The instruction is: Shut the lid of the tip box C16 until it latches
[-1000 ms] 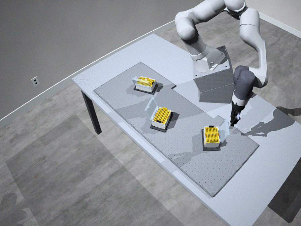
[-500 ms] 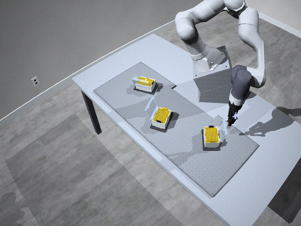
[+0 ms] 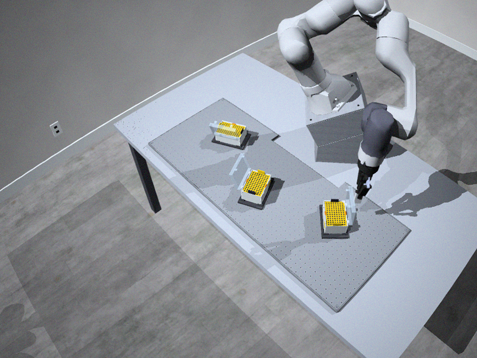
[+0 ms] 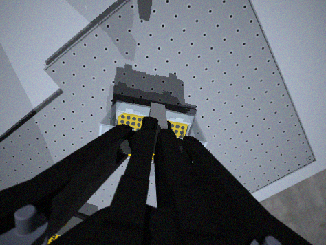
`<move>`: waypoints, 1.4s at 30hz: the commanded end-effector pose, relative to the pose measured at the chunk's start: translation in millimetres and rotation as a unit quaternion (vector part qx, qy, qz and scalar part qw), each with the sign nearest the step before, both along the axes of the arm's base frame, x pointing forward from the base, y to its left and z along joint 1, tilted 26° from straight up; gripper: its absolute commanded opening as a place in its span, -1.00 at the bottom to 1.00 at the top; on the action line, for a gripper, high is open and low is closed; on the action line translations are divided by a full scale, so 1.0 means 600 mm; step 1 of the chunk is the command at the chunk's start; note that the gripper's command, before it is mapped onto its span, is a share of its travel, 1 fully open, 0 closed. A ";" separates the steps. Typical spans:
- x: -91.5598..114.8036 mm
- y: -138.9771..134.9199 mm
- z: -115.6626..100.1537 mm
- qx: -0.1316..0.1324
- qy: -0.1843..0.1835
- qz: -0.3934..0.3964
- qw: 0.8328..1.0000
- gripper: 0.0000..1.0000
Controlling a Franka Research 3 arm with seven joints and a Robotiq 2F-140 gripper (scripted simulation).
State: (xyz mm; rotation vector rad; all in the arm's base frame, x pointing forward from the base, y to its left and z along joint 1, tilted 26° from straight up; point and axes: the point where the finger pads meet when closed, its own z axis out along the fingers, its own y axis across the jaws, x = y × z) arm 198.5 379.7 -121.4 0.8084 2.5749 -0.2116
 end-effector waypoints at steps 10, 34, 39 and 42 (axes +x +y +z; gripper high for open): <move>0.022 -0.010 0.017 0.000 0.001 0.007 1.000 -1.00; 0.052 -0.031 0.042 0.000 0.001 0.007 1.000 -1.00; 0.054 -0.032 0.043 0.000 0.001 0.007 1.000 -1.00; 0.054 -0.032 0.043 0.000 0.001 0.007 1.000 -1.00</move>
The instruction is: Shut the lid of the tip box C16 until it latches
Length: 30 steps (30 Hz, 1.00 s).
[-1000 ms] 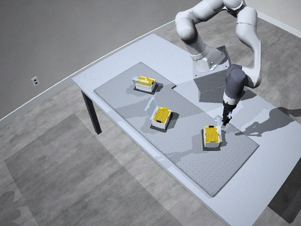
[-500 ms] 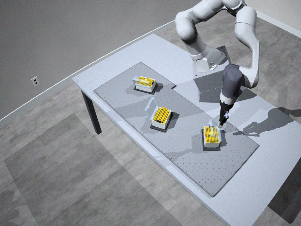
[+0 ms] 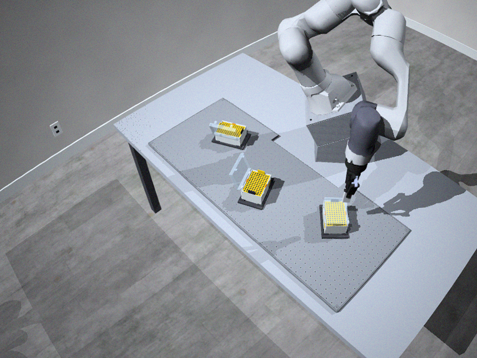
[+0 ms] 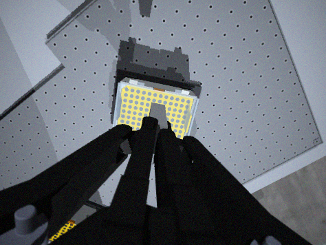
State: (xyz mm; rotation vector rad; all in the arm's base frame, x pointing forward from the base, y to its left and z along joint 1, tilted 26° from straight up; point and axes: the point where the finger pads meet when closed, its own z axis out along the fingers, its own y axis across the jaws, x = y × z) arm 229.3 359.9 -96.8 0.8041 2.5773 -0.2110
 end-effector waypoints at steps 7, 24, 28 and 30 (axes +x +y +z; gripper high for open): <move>0.003 0.001 0.002 0.000 0.001 0.005 1.000 -1.00; -0.002 0.005 0.014 0.000 0.001 0.005 1.000 -1.00; -0.007 0.008 0.026 0.000 0.001 0.005 1.000 -1.00; -0.009 0.010 0.032 0.000 0.001 0.005 1.000 -1.00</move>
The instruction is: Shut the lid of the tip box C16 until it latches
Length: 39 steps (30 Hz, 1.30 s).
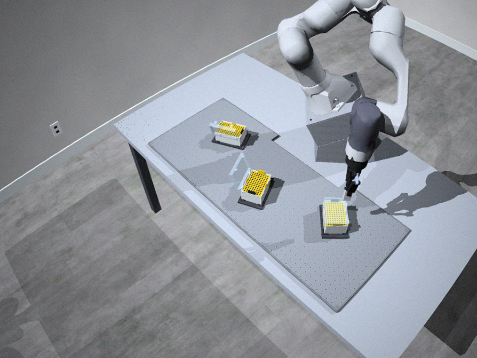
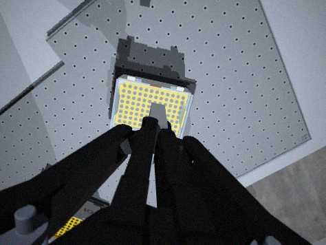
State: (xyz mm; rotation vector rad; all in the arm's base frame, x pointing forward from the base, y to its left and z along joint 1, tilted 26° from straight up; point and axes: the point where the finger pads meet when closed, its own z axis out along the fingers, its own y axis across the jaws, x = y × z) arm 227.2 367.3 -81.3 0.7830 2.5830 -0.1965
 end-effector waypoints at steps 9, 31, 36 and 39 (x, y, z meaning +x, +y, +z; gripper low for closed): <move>-0.014 0.004 0.027 -0.003 0.002 -0.004 1.000 -1.00; -0.027 0.013 0.059 -0.003 0.002 -0.004 1.000 -1.00; -0.027 0.013 0.059 -0.003 0.002 -0.004 1.000 -1.00; -0.027 0.013 0.059 -0.003 0.002 -0.004 1.000 -1.00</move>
